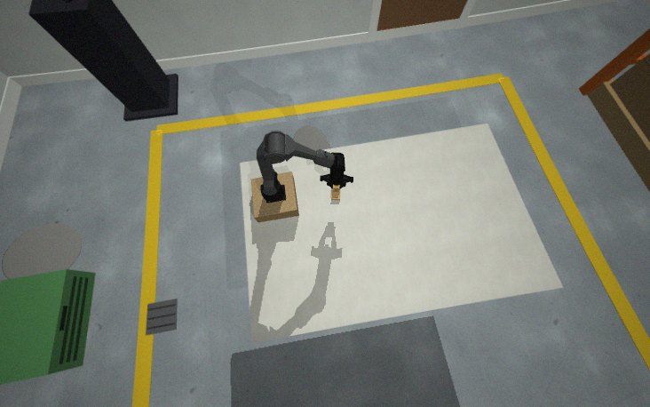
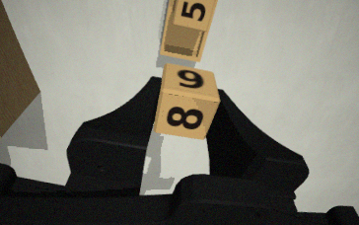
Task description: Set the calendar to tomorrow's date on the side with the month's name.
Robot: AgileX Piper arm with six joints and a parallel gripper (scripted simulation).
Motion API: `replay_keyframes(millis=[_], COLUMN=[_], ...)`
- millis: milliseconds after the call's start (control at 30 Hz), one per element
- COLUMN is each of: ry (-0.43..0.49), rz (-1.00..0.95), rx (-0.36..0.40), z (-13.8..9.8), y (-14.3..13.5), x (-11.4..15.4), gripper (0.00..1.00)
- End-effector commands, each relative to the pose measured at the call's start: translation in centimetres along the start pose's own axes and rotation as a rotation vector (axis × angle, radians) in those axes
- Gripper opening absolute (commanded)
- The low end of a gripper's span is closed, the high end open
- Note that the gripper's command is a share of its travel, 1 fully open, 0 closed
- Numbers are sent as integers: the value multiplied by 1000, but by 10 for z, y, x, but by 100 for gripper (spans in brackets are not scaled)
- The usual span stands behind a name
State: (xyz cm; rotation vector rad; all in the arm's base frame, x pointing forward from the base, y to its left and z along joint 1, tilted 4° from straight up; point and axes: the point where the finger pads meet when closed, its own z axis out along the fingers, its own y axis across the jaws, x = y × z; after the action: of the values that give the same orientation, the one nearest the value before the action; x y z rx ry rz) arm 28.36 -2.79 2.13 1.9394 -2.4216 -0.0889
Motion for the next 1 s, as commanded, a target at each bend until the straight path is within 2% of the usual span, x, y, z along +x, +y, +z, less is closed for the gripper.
replay_keyframes(millis=[0,700,967], ry=[-1,-1,-1], rz=[0,-1,0], rx=[-4,-4,-1], z=[4,76,88], y=[1,1,0], x=[0,0,0], gripper=[37,37,37])
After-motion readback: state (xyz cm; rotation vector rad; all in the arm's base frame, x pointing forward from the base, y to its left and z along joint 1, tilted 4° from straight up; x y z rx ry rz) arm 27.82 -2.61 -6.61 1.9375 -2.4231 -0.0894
